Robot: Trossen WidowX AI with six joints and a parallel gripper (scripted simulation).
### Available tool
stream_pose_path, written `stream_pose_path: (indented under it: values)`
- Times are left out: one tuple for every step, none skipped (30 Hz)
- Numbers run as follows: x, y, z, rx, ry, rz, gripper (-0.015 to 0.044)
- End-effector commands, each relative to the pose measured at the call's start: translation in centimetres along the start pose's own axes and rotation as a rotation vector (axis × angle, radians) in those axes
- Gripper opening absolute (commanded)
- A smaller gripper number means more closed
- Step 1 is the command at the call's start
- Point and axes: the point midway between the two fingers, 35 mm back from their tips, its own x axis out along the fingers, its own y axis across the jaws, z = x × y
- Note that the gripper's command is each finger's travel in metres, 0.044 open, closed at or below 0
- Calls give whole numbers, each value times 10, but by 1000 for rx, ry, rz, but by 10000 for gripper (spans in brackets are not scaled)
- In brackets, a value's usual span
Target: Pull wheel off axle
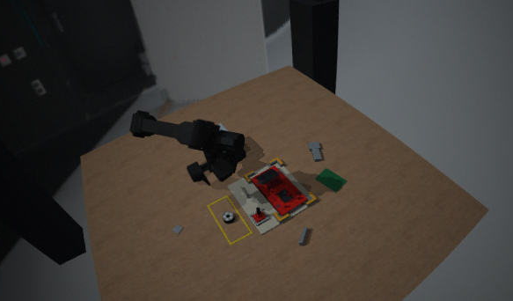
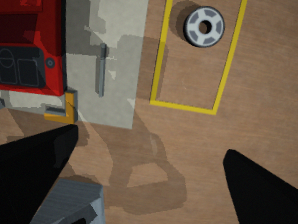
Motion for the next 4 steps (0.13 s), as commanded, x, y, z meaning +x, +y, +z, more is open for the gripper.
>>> stream_pose_path:
  values:
    - [0, 0, -1, 3, 4, 2, 440]
    - [0, 0, -1, 3, 4, 2, 440]
    - [0, 0, -1, 3, 4, 2, 440]
    - [0, 0, -1, 3, 4, 2, 440]
